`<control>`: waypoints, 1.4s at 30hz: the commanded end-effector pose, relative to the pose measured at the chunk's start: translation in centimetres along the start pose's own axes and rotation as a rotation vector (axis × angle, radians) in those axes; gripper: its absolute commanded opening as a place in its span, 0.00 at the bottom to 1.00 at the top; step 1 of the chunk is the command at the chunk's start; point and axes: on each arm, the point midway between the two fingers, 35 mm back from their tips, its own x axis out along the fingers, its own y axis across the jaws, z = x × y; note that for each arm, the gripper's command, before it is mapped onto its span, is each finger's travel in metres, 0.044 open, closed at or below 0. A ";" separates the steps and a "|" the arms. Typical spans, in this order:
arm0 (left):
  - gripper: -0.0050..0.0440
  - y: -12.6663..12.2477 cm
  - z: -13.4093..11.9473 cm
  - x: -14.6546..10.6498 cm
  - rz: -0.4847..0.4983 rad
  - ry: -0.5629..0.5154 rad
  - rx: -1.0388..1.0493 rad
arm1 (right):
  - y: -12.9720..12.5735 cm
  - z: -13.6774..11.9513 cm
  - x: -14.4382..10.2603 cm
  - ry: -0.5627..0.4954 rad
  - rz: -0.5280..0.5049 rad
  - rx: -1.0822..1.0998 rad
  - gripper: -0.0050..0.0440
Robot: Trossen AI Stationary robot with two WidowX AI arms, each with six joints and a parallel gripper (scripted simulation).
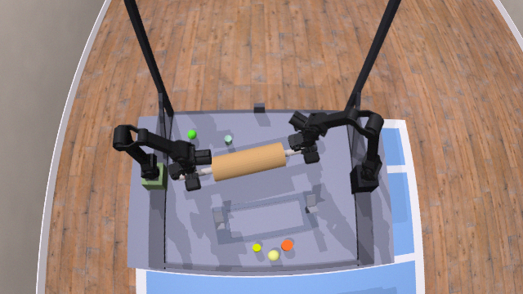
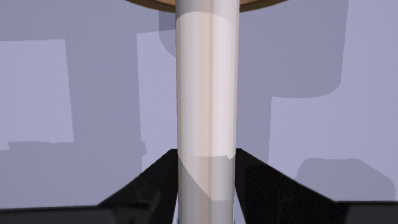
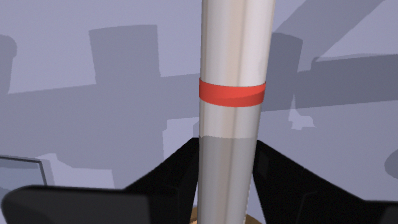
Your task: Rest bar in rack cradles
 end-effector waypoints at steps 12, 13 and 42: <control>0.20 -0.8 1.3 -3.9 -0.038 -0.035 0.002 | 0.1 -0.6 -3.2 0.024 0.006 0.004 0.20; 0.20 -0.8 1.3 -4.2 -0.038 -0.036 0.003 | 0.1 -0.5 -3.4 0.024 0.006 0.003 0.20; 0.20 -1.0 1.9 -8.0 -0.055 -0.042 0.002 | 0.0 -0.4 -6.9 0.024 0.004 0.001 0.20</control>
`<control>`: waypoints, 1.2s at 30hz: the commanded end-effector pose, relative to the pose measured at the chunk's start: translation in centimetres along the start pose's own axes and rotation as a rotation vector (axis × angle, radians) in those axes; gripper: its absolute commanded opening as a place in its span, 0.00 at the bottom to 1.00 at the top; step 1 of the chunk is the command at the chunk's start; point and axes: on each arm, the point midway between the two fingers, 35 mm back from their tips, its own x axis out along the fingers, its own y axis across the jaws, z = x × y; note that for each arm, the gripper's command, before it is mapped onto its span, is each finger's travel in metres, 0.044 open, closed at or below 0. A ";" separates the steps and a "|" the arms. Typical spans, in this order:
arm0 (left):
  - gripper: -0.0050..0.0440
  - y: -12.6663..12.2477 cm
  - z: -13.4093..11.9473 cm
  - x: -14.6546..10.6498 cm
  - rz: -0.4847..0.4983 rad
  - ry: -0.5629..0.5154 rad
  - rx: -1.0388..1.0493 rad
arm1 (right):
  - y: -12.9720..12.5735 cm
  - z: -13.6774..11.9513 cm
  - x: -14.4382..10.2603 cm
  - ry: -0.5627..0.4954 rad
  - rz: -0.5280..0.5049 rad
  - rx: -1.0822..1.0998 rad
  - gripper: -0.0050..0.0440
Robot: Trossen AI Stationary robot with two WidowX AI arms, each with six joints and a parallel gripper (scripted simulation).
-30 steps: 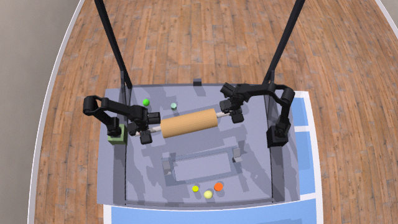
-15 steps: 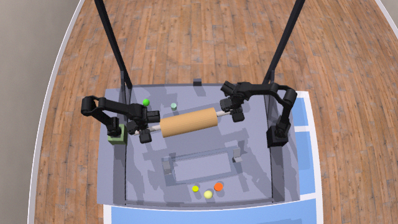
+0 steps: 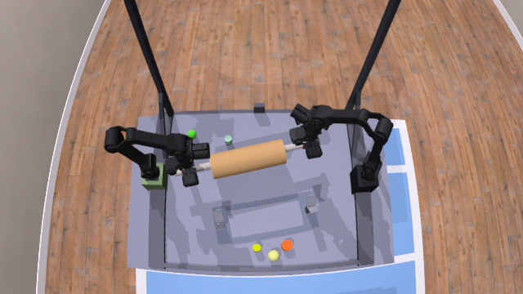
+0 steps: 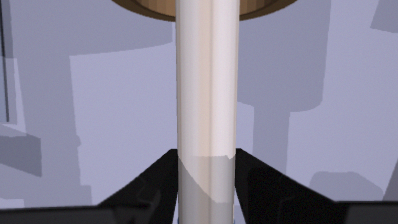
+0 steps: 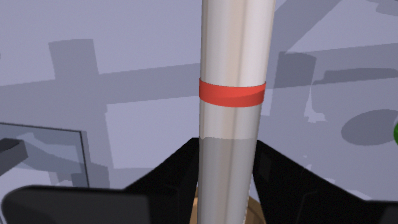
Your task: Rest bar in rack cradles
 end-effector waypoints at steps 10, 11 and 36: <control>0.20 -1.0 1.2 -4.2 -0.057 -0.044 0.002 | 0.0 -0.3 -2.8 0.023 0.004 0.000 0.20; 0.20 -1.0 1.2 -4.2 -0.057 -0.044 0.002 | 0.0 -0.3 -2.8 0.023 0.004 0.000 0.20; 0.20 -0.9 1.6 -7.0 -0.055 -0.042 0.003 | 0.0 -0.3 -5.9 0.027 0.007 0.001 0.20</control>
